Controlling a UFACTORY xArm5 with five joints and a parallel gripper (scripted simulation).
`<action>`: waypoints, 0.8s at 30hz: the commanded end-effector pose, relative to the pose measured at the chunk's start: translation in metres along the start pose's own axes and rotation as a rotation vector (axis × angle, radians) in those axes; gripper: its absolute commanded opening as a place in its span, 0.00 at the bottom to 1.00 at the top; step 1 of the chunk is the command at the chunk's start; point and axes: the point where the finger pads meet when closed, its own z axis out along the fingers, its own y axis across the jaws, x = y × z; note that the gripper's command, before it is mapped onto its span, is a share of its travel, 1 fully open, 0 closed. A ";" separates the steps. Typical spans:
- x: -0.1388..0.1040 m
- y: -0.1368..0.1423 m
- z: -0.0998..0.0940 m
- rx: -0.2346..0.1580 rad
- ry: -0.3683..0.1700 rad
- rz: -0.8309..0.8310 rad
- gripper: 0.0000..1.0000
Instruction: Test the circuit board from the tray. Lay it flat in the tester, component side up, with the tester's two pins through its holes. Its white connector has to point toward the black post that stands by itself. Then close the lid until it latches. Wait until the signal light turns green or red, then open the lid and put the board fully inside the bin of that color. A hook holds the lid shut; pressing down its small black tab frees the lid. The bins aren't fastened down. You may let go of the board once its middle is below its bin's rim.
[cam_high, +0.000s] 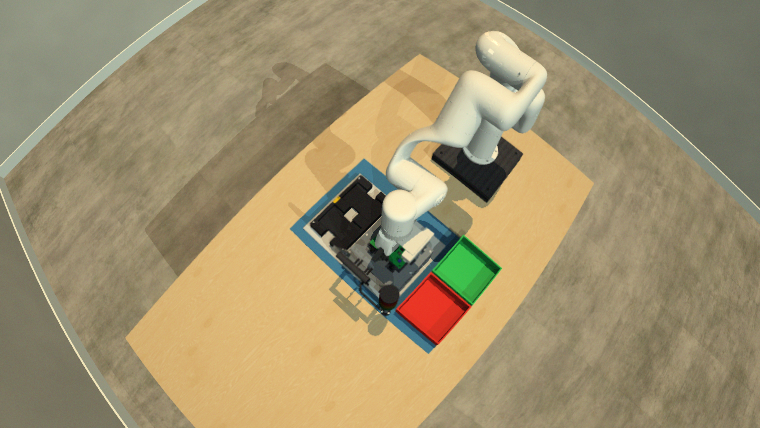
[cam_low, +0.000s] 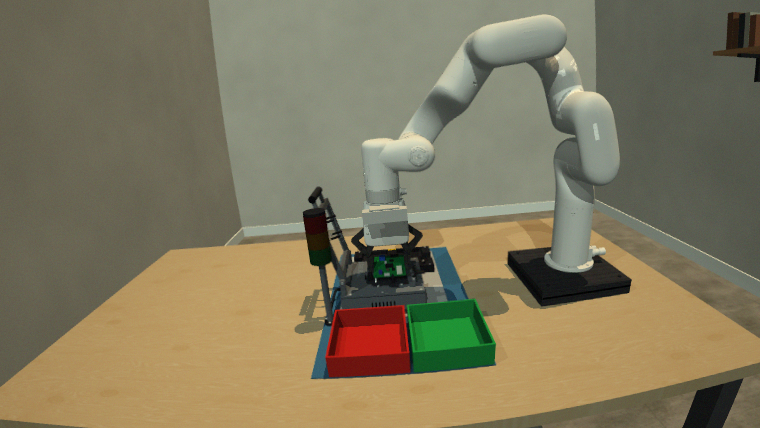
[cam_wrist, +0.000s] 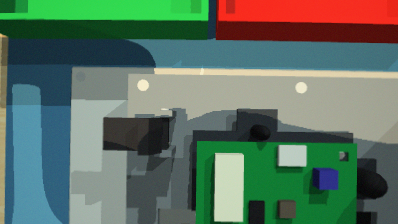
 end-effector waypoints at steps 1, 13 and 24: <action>0.000 0.001 -0.001 -0.004 0.000 0.000 0.79; 0.000 0.001 0.001 -0.004 0.000 0.000 0.79; 0.000 0.001 0.002 -0.004 0.000 0.000 0.79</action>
